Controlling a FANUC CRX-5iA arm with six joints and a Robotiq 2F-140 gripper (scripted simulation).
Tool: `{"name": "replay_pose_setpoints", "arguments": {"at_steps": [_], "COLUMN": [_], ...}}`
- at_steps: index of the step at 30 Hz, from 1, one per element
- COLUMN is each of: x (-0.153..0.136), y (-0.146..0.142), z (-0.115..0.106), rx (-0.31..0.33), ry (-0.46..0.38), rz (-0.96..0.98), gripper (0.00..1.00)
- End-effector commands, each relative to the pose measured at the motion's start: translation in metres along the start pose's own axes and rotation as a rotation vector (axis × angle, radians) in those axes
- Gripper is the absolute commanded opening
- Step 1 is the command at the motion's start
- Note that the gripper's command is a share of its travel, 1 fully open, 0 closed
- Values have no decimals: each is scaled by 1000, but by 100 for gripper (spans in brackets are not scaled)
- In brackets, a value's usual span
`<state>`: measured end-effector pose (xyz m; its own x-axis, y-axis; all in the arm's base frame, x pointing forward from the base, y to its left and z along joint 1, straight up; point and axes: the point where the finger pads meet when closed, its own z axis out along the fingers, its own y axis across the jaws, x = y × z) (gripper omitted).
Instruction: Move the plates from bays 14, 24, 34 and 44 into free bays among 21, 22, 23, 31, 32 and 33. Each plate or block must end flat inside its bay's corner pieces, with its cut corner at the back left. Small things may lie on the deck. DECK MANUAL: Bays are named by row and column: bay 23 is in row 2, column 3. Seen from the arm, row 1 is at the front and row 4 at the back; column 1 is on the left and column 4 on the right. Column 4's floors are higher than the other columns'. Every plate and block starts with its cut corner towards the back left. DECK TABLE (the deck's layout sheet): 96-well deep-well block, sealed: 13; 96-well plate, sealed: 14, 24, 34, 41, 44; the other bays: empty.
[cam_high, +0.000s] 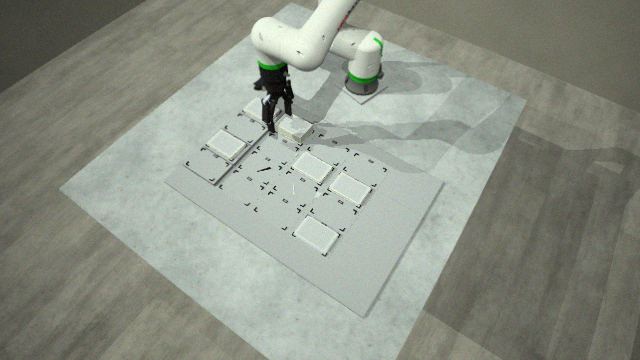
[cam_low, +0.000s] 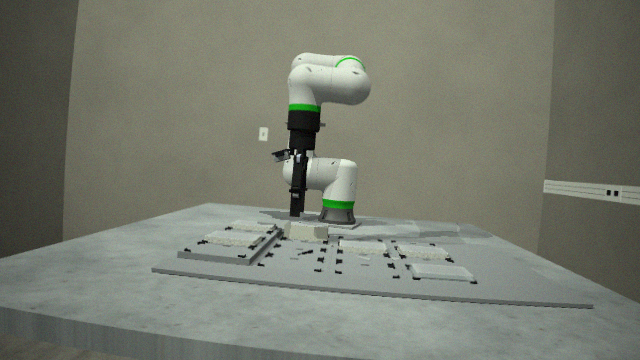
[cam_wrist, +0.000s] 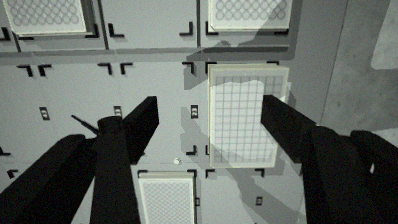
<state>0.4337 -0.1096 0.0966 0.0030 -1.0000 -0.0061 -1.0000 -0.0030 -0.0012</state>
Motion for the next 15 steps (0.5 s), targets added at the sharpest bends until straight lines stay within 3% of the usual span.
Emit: {"name": "replay_pose_setpoints", "arguments": {"at_steps": [1, 15], "x": [13, 59], "y": [4, 18], "z": [-1, -1], "rx": [1, 1], "ry": [0, 0], "rz": [0, 0], "gripper": [70, 70]}}
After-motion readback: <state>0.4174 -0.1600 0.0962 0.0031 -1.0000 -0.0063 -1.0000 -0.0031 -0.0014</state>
